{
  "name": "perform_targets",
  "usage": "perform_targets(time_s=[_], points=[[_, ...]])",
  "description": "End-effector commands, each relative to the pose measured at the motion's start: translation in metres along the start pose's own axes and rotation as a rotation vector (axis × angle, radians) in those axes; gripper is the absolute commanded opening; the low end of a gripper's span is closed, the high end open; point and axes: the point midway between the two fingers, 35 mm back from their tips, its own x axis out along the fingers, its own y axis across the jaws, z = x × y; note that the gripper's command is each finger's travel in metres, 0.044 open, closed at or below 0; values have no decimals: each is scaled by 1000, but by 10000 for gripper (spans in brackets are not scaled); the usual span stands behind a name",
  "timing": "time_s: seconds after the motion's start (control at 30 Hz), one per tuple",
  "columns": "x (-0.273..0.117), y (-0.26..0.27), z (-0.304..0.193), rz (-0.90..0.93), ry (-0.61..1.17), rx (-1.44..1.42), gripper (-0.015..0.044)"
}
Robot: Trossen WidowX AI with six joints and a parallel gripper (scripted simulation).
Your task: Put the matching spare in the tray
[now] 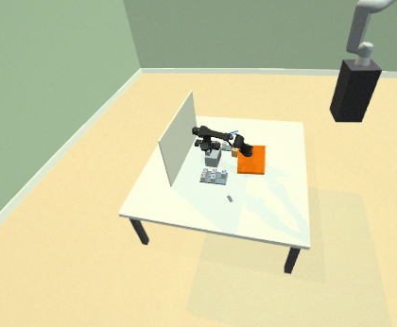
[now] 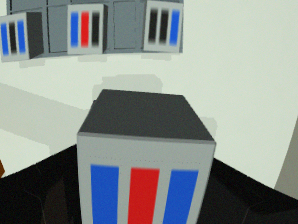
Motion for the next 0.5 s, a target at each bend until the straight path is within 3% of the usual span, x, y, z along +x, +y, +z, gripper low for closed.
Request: perform_targets(time_s=[0.0,0.47], points=[[-1,-15,-18,0,9,-2,0],[0,-49,-94,16,36,13,0]])
